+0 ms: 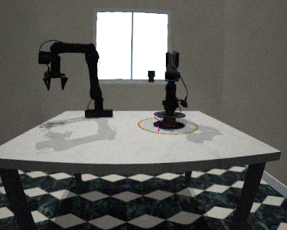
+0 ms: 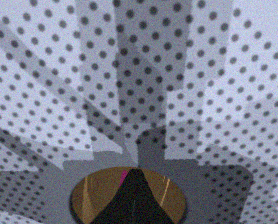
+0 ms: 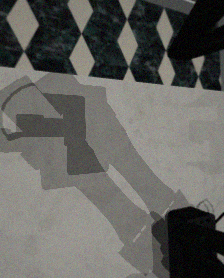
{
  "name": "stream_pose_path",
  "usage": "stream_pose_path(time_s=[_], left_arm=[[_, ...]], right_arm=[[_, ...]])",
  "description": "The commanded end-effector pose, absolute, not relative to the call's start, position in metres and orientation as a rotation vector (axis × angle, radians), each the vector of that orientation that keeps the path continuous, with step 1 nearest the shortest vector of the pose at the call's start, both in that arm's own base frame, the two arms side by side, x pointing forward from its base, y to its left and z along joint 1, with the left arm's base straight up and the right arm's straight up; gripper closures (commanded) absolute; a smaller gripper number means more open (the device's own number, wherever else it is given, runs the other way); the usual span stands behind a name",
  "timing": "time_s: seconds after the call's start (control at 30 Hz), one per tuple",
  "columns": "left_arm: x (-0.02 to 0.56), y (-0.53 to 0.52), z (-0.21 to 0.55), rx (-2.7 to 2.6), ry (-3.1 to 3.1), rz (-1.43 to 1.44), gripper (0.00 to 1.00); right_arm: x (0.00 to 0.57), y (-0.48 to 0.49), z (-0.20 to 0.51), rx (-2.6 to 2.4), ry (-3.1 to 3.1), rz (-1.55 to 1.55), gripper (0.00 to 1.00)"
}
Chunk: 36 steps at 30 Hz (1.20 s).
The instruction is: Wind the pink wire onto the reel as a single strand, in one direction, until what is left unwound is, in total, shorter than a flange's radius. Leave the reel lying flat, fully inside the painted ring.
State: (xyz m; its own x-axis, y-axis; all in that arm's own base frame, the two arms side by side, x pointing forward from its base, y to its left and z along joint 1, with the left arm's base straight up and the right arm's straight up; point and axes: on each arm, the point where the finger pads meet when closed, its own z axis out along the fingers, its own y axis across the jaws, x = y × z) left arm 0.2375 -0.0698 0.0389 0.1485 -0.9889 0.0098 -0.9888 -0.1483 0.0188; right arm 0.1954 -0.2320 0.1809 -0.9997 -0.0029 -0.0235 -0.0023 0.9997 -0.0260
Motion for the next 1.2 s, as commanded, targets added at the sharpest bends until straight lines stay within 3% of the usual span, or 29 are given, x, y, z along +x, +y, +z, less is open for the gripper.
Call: stream_pose_path(time_s=[0.0,0.63,0.87,1.17], left_arm=[[0.2379,-0.0657,0.0429,2.381,-2.050,0.000,1.00],[0.2332,-0.0628,0.0494,2.314,-2.125,0.000,1.00],[0.2332,-0.0628,0.0494,2.037,-2.392,0.000,1.00],[0.2332,-0.0628,0.0494,1.199,-2.903,-0.004,1.00]], right_arm=[[0.1993,-0.2322,0.1966,-0.006,3.085,-0.099,0.00],[0.1993,-0.2322,0.1966,-0.006,3.085,-0.099,0.00],[0.1993,-0.2322,0.1966,-0.006,3.085,-0.099,0.00],[0.1993,-0.2322,0.1966,-0.006,3.085,-0.099,0.00]])
